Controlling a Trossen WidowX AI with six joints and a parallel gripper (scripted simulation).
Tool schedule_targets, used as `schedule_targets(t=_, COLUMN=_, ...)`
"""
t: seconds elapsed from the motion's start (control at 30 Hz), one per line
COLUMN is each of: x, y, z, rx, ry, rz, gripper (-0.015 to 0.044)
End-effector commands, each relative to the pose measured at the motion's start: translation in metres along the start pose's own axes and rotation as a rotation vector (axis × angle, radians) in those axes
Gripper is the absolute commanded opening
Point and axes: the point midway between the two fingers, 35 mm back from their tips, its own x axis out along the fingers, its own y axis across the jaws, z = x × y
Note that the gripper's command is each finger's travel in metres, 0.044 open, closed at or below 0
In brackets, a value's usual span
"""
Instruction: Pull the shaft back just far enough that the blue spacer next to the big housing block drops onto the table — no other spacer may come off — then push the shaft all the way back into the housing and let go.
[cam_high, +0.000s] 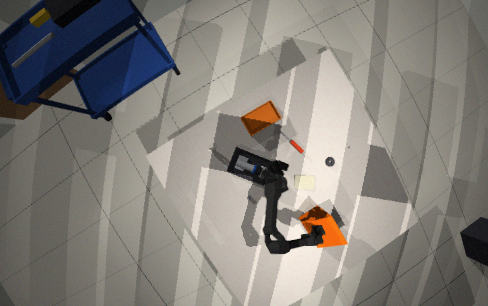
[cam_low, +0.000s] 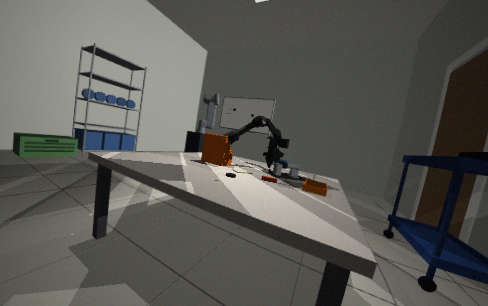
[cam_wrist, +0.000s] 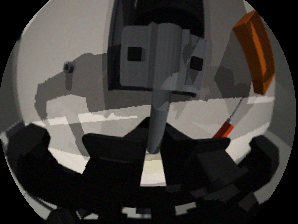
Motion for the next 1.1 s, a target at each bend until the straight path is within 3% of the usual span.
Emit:
schedule_targets(t=0.0, x=-0.0004, y=-0.0007, z=-0.0011, rx=-0.001, ry=0.001, rz=-0.002, gripper=0.0)
schedule_targets(t=1.07, x=-0.0004, y=-0.0007, z=-0.0043, rx=-0.001, ry=0.001, rz=-0.002, gripper=0.0)
